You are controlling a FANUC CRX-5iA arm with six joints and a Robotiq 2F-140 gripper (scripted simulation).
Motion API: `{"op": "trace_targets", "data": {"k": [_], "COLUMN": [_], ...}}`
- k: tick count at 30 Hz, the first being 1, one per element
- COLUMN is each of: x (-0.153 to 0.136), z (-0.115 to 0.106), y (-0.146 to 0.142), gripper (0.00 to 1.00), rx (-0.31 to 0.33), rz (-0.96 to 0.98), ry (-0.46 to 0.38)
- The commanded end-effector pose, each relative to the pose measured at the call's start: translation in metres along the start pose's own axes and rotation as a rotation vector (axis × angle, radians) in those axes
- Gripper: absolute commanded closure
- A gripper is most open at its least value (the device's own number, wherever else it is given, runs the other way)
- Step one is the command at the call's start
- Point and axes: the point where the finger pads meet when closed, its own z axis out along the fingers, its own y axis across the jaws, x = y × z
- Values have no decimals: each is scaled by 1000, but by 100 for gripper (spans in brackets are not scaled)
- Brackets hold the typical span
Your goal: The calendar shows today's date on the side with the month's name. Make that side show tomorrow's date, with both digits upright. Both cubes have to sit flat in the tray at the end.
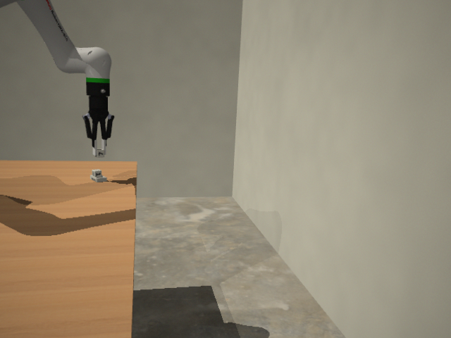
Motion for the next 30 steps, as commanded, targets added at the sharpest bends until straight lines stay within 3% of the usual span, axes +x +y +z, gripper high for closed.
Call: {"op": "trace_targets", "data": {"k": [1,19,30], "x": [0,0,0], "z": [4,51,61], "y": [0,1,1], "gripper": [75,75,75], "rx": [0,0,0], "rz": [0,0,0], "ry": [0,0,0]}}
